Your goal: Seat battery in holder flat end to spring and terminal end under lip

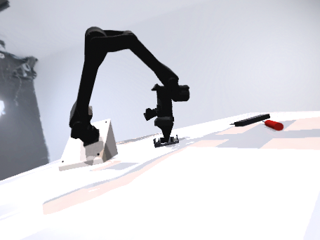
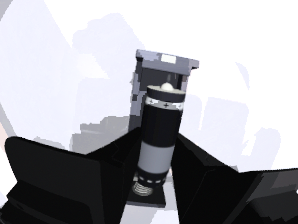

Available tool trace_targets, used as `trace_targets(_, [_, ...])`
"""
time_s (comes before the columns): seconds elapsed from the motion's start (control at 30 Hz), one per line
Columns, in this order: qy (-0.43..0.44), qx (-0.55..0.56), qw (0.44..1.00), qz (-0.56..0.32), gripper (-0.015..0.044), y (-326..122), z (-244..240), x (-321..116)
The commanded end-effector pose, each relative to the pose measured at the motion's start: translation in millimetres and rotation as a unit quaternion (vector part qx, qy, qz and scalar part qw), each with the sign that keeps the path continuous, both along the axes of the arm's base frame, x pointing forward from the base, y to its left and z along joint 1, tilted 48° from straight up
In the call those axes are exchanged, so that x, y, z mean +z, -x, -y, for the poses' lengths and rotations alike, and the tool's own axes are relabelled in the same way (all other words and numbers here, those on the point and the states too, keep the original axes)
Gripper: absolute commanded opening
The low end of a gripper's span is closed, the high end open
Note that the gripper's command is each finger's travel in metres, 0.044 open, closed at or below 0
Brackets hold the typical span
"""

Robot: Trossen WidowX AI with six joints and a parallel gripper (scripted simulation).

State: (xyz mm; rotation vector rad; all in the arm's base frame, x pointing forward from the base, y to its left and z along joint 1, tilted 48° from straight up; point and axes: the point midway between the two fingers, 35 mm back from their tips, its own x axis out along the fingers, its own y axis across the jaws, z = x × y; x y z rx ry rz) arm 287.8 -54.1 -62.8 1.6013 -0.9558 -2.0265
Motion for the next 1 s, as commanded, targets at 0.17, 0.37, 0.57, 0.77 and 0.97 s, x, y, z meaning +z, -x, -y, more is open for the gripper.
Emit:
trace_targets(0.17, [0.005, 0.017, 1.0, 0.022, 0.0073, -2.0, 2.6, 0.3])
trace_targets(0.37, [0.005, 0.026, 0.999, 0.031, 0.0073, -0.9, 2.9, 0.5])
trace_targets(0.57, [0.005, 0.036, 0.998, 0.041, 0.0073, 0.1, 3.3, 0.6])
trace_targets(0.77, [0.005, 0.045, 0.998, 0.051, 0.0073, 1.1, 3.6, 0.7])
trace_targets(0.97, [0.005, 0.055, 0.997, 0.061, 0.0073, 1.9, 3.9, 0.7])
